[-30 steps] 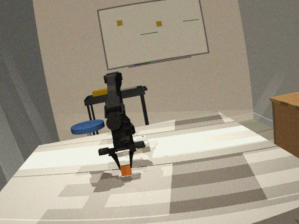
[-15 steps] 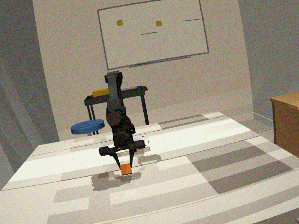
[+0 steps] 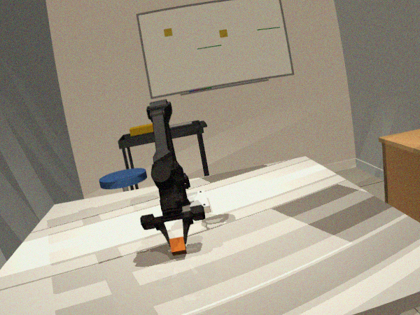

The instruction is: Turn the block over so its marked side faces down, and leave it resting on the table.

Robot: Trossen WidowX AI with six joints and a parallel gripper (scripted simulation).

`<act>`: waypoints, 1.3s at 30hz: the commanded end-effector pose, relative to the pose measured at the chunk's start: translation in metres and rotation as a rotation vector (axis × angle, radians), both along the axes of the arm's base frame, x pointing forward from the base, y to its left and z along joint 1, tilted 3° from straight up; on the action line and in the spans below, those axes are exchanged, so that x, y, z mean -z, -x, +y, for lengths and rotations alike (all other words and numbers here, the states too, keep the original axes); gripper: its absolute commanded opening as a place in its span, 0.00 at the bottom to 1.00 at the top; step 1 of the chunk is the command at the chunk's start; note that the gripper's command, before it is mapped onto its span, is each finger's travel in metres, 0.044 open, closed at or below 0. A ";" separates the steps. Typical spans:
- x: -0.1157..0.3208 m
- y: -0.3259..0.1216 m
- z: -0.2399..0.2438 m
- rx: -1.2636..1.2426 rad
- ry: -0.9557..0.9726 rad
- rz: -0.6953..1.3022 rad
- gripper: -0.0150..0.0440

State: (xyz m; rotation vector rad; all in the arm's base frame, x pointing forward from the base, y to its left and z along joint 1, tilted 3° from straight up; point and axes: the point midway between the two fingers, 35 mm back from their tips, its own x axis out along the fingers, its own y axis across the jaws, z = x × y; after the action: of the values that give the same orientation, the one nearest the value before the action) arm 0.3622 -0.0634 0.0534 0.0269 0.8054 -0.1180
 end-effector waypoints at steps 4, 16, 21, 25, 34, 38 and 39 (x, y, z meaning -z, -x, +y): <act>0.009 -0.001 0.000 -0.006 0.009 -0.107 0.25; 0.012 0.009 0.002 -0.011 0.031 -0.288 0.25; 0.010 0.014 0.003 -0.014 0.039 -0.340 0.25; 0.009 0.014 0.003 -0.014 0.040 -0.352 0.25; 0.008 0.014 0.003 -0.014 0.041 -0.364 0.25; 0.008 0.014 0.003 -0.014 0.041 -0.364 0.25; 0.008 0.014 0.003 -0.014 0.041 -0.364 0.25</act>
State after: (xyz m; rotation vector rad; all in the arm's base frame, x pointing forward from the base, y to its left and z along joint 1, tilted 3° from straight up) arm 0.3476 -0.0611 0.0452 -0.0009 0.4437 -0.1162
